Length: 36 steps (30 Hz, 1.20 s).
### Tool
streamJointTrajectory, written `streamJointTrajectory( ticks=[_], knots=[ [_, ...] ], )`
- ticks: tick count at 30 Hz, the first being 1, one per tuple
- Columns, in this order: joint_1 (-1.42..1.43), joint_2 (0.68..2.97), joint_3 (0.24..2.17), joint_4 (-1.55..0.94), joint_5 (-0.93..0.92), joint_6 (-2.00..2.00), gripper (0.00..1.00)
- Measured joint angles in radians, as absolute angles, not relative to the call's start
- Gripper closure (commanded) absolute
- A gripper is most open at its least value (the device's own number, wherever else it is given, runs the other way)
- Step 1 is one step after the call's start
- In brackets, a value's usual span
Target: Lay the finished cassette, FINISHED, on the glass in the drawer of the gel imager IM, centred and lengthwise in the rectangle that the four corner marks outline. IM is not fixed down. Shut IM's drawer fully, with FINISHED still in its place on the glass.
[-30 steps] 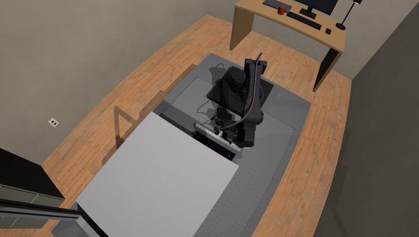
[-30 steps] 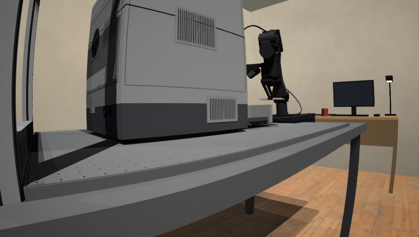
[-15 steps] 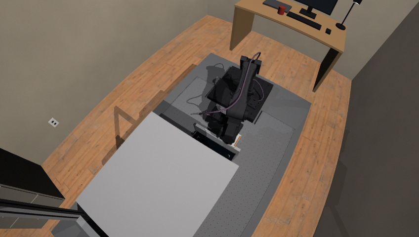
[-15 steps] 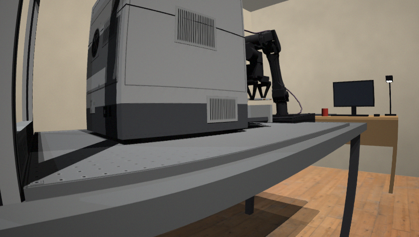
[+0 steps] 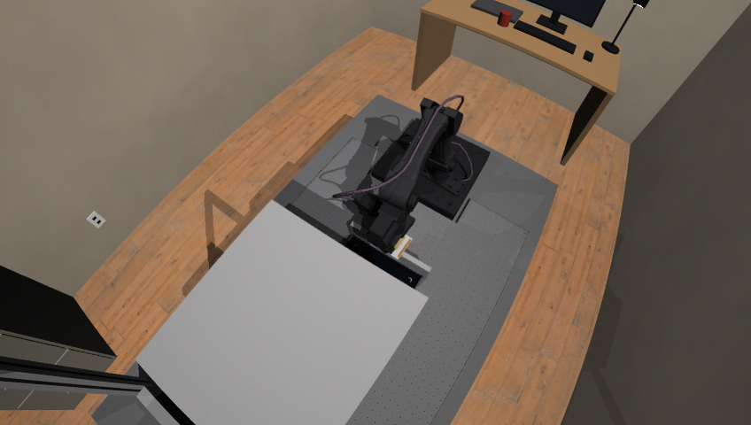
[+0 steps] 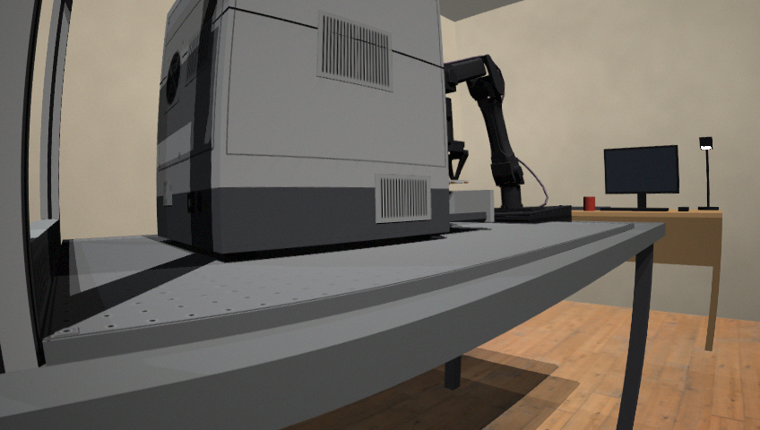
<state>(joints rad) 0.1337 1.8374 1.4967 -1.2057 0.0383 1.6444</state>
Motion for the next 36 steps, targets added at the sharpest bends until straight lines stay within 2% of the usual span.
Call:
streamJointTrajectory(
  ticks=[36],
  knots=[
    [0.131, 1.837, 1.501, -1.208, 0.038, 1.615, 1.00]
  ],
)
